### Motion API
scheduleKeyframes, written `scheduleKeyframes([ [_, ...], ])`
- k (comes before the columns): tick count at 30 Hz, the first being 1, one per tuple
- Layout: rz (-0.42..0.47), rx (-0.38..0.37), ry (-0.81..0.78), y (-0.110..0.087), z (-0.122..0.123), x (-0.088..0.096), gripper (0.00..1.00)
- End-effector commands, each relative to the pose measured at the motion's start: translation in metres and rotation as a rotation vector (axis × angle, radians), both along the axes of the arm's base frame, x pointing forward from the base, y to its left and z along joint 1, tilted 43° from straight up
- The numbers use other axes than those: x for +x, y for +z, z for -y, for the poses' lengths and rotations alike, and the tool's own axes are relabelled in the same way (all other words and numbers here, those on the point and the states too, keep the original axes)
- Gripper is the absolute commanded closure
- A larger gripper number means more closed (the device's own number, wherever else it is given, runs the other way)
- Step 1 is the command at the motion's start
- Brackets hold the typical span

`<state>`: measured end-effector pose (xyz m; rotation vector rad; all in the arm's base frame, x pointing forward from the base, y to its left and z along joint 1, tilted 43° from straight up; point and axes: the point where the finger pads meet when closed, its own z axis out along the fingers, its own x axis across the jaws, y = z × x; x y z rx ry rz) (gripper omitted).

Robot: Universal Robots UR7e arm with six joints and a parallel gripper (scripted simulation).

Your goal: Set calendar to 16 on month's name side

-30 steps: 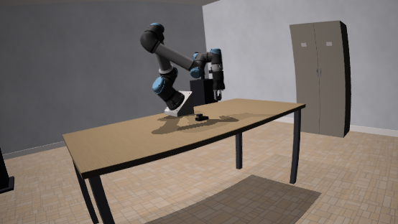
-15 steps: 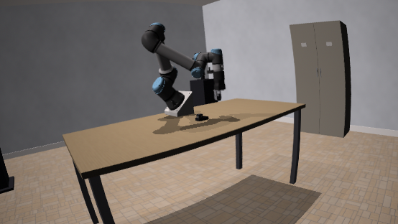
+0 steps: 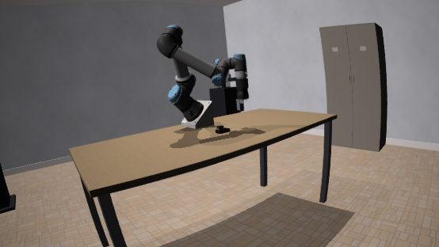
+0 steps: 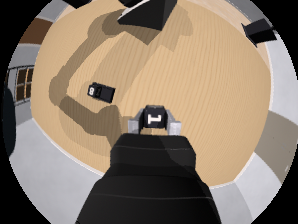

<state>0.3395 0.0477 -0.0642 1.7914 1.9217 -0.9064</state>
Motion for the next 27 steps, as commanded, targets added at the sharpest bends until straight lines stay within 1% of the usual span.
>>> scheduleKeyframes([
  [1,-0.031,0.008,0.036,0.0,-0.0001,0.0006,0.43],
  [13,-0.058,0.014,0.065,-0.0002,0.0,0.0009,0.43],
  [27,-0.063,0.016,0.07,-0.0002,0.0,0.0009,0.43],
])
